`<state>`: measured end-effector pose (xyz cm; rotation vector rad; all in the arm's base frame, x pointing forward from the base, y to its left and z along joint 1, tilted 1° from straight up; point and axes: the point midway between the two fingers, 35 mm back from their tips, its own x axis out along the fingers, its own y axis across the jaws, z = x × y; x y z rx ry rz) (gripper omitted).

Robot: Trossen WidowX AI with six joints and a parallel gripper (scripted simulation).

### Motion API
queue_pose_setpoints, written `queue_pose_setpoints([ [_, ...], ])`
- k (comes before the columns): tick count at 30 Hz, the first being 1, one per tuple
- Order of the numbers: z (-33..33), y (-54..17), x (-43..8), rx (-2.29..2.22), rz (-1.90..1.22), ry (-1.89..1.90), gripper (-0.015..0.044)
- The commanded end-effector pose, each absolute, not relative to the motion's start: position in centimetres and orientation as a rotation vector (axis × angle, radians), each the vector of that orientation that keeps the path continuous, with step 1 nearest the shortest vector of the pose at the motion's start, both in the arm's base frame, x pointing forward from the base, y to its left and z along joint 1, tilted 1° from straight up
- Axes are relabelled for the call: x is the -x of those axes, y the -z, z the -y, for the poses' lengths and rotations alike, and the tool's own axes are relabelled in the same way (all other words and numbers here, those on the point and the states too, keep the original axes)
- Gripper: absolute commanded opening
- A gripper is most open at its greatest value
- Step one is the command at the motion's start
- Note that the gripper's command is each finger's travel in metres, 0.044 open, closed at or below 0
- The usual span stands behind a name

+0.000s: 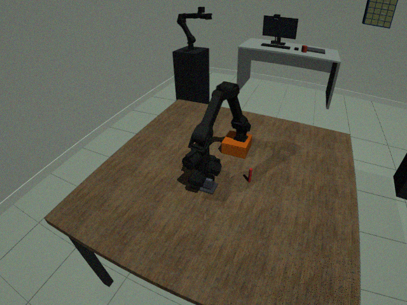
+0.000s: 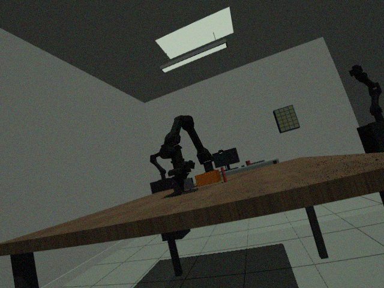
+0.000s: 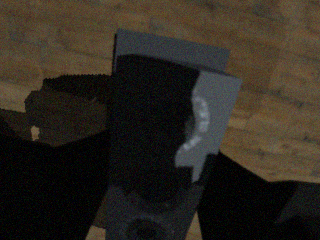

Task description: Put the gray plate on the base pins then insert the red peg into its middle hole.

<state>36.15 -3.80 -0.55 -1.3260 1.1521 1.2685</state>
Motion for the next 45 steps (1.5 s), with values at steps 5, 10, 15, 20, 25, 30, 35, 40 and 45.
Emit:
queue_pose_setpoints([
  [5,3.8,0.4,-36.2,1.327,-1.151,-1.267,0.0026],
  [10,3.8,0.4,-36.2,1.327,-1.151,-1.267,0.0158],
  [15,3.8,0.4,-36.2,1.327,-1.151,-1.267,0.0289],
  [20,3.8,0.4,-36.2,1.327,-1.151,-1.267,0.0420],
  [25,3.8,0.2,-36.2,1.327,-1.151,-1.267,0.0440],
  [30,3.7,-7.1,-36.6,1.329,-1.151,-1.269,0.0440],
  [35,3.5,-11.3,-36.1,1.329,-1.151,-1.271,0.0440],
  [40,3.5,-11.4,-36.5,1.329,-1.151,-1.271,0.0440],
  [45,2.4,-11.4,-36.1,1.242,-1.207,-1.185,0.0440],
])
